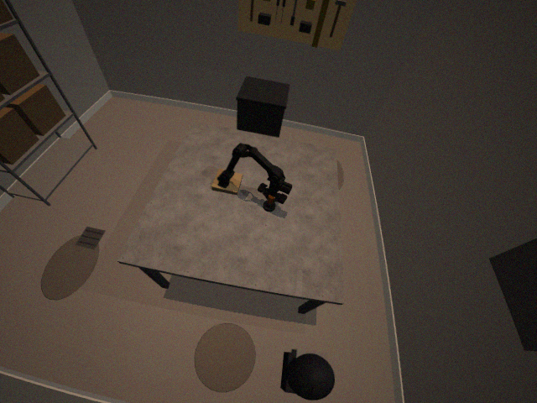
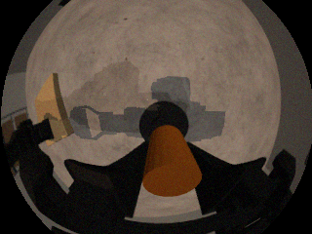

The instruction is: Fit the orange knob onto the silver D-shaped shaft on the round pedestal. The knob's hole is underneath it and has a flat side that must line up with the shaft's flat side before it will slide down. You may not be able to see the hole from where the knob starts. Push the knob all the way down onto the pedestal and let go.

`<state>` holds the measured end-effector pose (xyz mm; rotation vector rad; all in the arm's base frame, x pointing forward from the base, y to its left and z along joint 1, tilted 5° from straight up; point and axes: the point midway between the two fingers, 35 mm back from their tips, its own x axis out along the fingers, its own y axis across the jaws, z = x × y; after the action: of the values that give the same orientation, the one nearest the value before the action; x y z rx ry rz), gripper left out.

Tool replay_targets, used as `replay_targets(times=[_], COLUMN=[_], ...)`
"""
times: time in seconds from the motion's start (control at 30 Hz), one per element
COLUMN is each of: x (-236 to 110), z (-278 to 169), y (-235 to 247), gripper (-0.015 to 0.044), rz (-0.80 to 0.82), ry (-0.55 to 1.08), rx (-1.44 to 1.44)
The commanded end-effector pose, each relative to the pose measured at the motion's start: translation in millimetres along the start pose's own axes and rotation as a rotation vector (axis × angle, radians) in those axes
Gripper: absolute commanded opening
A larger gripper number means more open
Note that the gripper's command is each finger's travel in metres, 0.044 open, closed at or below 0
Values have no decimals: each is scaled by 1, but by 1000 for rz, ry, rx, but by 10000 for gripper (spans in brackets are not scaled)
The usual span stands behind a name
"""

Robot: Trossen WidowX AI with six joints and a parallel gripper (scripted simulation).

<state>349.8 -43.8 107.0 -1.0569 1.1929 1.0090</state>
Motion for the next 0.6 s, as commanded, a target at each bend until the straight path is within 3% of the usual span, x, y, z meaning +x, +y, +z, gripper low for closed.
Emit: replay_targets(times=[0.0, 0.57], x=[2, 4], z=[0, 1], y=[0, 0], gripper=[0, 0], rz=[-2, -2], ry=[-3, -3], rx=[-28, -28])
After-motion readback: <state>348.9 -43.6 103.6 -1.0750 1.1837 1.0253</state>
